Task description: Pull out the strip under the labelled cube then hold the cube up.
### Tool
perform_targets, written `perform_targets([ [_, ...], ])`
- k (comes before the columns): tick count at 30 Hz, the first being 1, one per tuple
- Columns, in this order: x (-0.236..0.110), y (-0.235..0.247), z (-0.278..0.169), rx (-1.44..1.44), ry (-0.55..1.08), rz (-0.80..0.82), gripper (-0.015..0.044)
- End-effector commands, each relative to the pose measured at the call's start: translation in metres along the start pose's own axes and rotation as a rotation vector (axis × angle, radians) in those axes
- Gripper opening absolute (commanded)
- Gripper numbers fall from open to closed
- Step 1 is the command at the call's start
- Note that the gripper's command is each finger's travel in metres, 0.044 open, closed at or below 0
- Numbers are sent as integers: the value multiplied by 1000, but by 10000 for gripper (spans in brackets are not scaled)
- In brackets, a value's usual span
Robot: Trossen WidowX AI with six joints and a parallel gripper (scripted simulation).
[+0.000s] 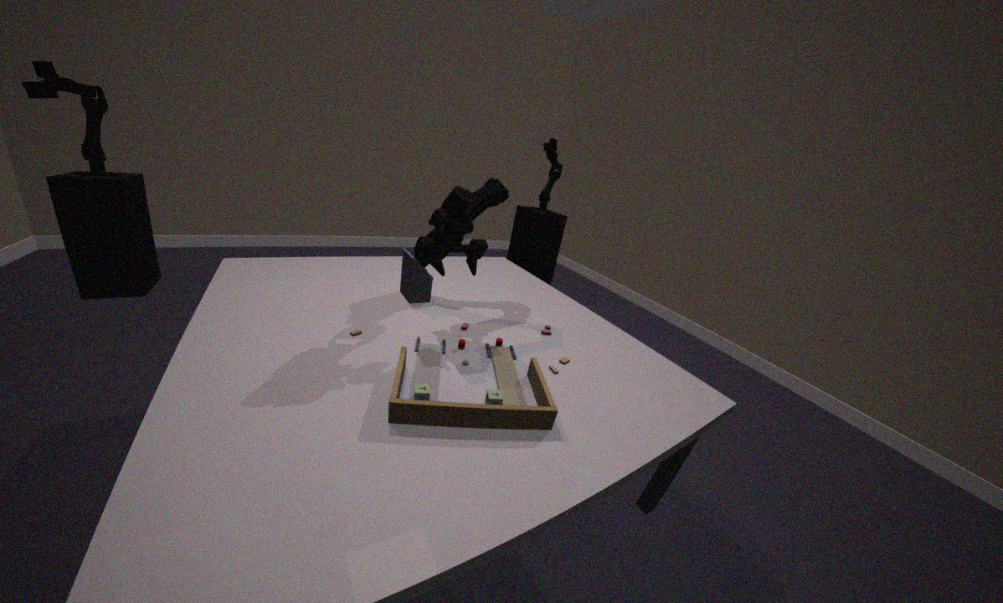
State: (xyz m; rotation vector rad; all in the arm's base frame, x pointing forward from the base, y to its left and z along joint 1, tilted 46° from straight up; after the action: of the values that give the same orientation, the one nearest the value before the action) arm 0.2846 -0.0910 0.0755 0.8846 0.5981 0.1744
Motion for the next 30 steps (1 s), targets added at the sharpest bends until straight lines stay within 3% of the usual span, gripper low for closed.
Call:
perform_targets([
  [1,0,0,-2,9,6,4,400],
  [5,0,0,-2,9,6,4,400],
  [8,10,-6,1,41,56,-20,321],
  [20,83,-53,-3,256,536,-206,6],
  [27,112,-68,-26,349,854,-287,0],
  [30,116,-69,-32,366,921,-300,0],
])
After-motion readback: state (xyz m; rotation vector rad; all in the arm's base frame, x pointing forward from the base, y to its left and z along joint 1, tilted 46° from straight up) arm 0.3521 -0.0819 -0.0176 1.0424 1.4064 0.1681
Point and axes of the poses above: the point midway between the two fingers, 35 mm back from their tips, its own x axis out along the fingers, its own y axis across the jaws, z = x × y, the point moved 3 cm from there along -x, back along the fingers, and after that the axes turned 7 degrees about x, right-handed, at the moved point
